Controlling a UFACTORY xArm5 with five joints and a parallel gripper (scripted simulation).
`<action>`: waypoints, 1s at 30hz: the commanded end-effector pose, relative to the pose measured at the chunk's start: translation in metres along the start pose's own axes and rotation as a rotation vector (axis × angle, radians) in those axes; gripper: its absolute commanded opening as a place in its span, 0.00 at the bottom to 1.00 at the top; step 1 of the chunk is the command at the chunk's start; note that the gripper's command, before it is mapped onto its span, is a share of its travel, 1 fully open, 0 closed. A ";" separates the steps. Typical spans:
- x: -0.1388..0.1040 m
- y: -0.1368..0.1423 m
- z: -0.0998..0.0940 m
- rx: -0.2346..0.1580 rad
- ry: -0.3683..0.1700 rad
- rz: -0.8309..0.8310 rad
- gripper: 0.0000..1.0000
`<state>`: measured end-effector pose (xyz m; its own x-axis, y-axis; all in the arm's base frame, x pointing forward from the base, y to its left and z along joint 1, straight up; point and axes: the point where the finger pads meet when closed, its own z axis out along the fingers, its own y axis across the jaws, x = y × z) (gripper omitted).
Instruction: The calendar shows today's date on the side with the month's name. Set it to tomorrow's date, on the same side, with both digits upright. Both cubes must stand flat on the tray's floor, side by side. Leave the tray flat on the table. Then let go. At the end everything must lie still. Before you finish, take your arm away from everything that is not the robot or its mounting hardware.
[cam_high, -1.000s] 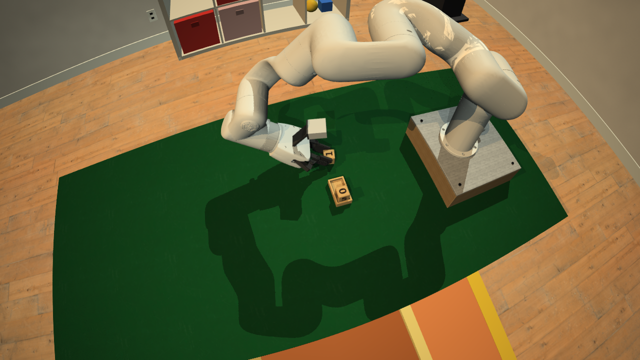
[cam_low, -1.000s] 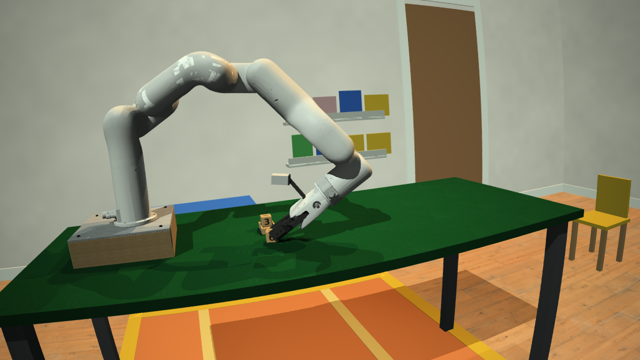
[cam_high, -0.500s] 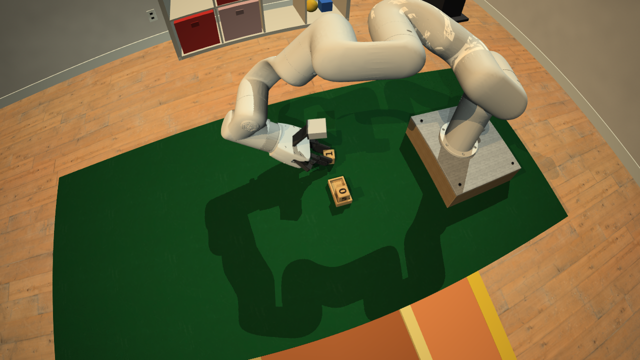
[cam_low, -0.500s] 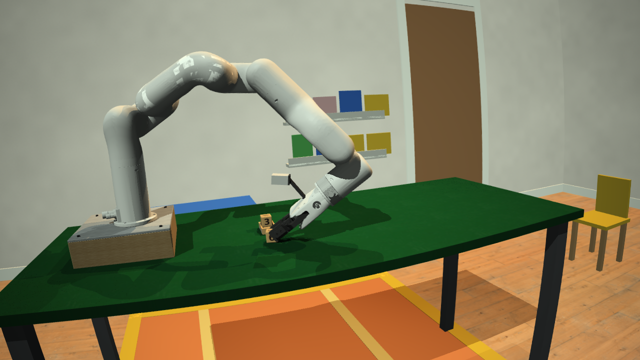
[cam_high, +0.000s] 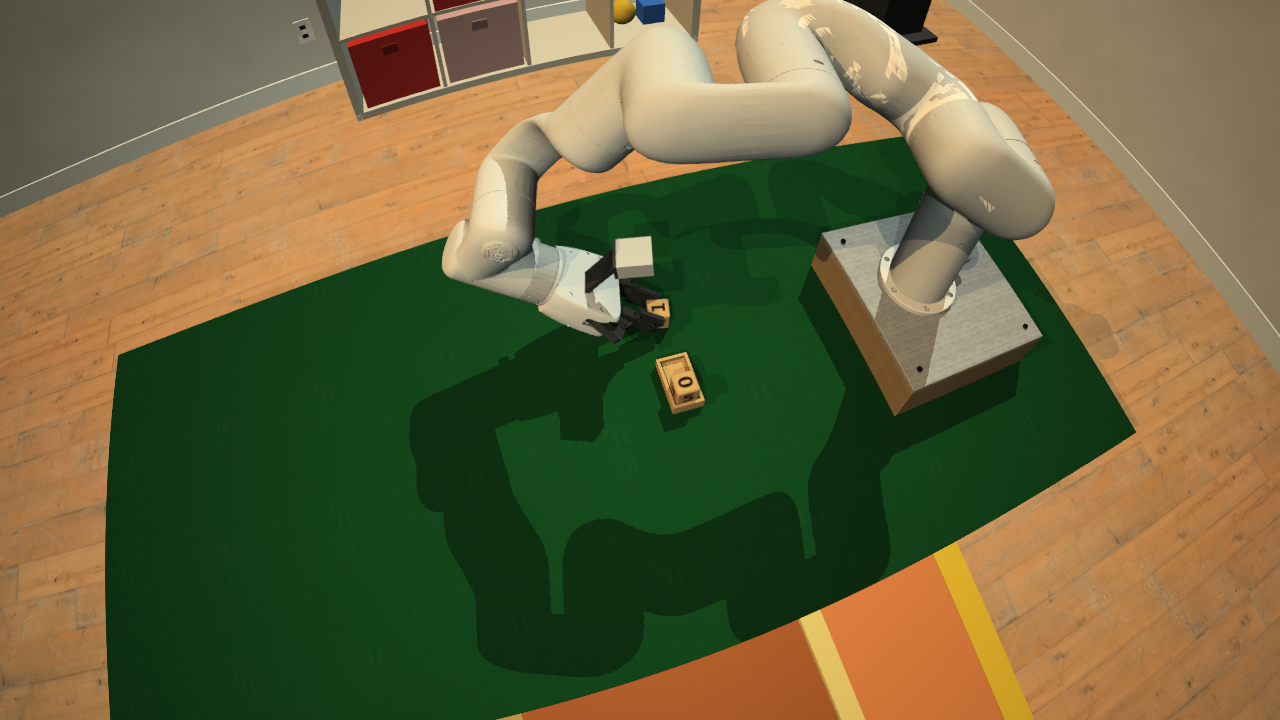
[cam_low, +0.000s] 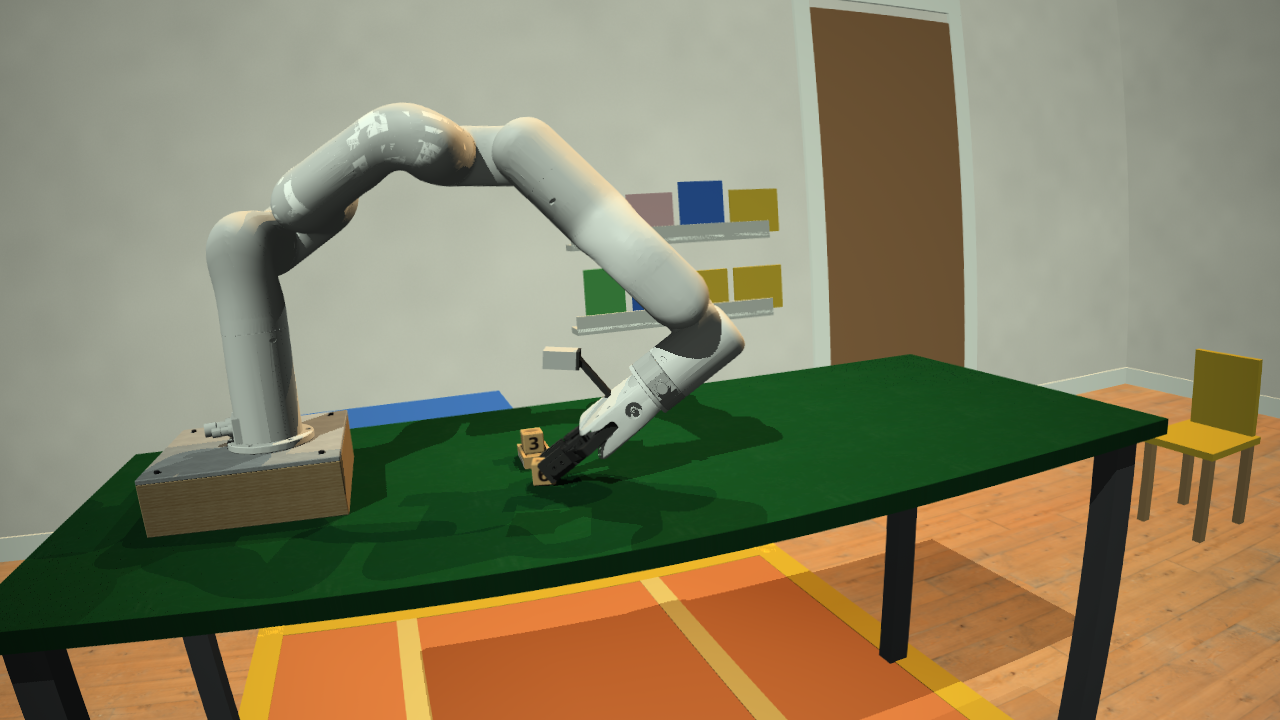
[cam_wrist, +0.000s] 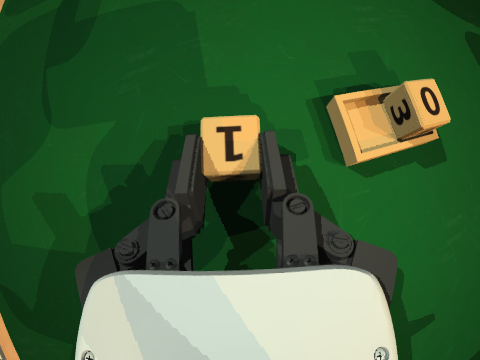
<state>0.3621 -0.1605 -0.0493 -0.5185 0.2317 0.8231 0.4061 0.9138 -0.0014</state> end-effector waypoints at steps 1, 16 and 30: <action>0.000 0.000 -0.002 0.000 -0.004 0.000 0.27; 0.000 0.000 -0.002 0.000 -0.004 0.000 0.39; 0.000 0.000 -0.002 0.000 -0.004 0.000 0.69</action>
<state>0.3621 -0.1605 -0.0493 -0.5185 0.2317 0.8231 0.4061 0.9138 -0.0014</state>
